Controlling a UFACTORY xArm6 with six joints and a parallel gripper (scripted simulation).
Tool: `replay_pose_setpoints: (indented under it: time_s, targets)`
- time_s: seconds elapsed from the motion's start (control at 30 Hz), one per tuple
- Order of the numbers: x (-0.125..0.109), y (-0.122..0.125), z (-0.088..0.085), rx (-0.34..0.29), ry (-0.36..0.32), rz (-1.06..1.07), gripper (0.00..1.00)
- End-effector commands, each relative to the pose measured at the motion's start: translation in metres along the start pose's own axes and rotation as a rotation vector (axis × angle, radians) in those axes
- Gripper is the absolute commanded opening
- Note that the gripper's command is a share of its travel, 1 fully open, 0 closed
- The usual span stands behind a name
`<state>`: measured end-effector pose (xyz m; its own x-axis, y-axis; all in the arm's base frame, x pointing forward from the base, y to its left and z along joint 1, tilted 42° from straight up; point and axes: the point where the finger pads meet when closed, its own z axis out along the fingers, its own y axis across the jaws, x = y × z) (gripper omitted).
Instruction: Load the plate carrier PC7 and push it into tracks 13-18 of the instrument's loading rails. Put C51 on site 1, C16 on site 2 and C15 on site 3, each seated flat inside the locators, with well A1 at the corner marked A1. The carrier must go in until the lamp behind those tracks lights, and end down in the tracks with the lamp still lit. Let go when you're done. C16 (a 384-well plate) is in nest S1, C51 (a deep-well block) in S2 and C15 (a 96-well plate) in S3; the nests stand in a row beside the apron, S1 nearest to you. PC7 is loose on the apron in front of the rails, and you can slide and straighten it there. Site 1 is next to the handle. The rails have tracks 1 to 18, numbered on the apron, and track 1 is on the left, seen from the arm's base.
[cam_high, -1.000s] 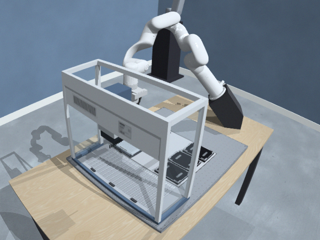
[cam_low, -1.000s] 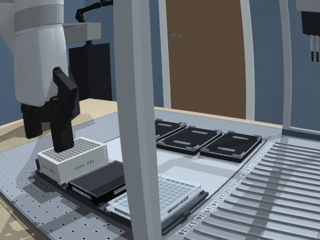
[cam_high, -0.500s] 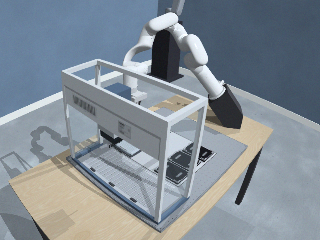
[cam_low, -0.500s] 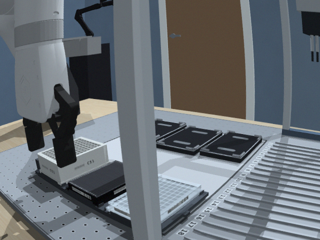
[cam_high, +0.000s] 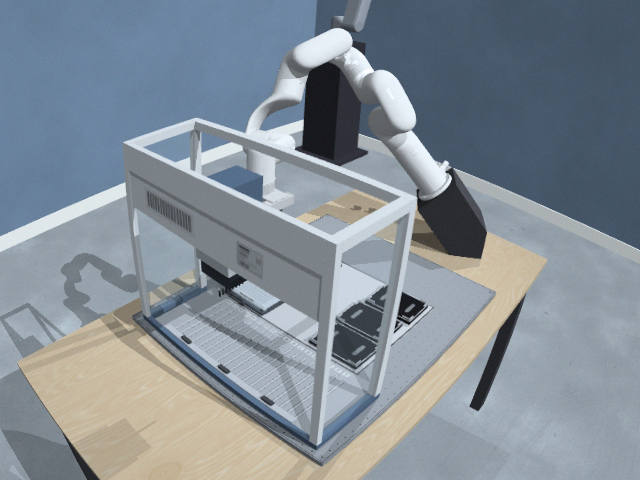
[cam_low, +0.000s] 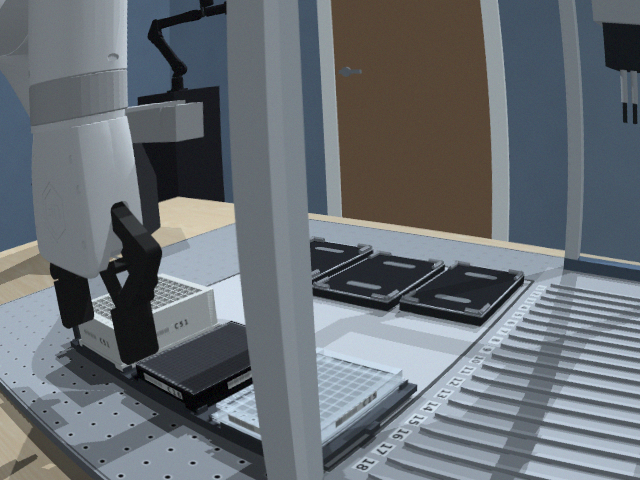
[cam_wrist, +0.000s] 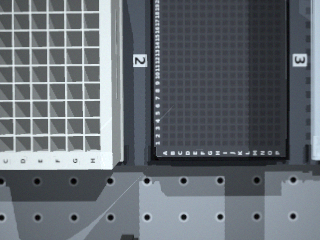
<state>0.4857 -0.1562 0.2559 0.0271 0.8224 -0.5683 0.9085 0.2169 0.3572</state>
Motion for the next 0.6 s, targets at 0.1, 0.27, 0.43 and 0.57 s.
replay_pose_setpoints:
  time_s: [0.1,0.27,0.43,0.57]
  targets:
    - [-0.001,0.001,0.011,-0.003,-0.001,0.001,1.00]
    - [-0.001,0.001,0.016,-0.003,-0.001,0.001,1.00]
    - [-0.001,0.001,0.024,-0.003,-0.001,0.001,1.00]
    - [-0.001,0.001,0.031,-0.003,-0.001,0.001,1.00]
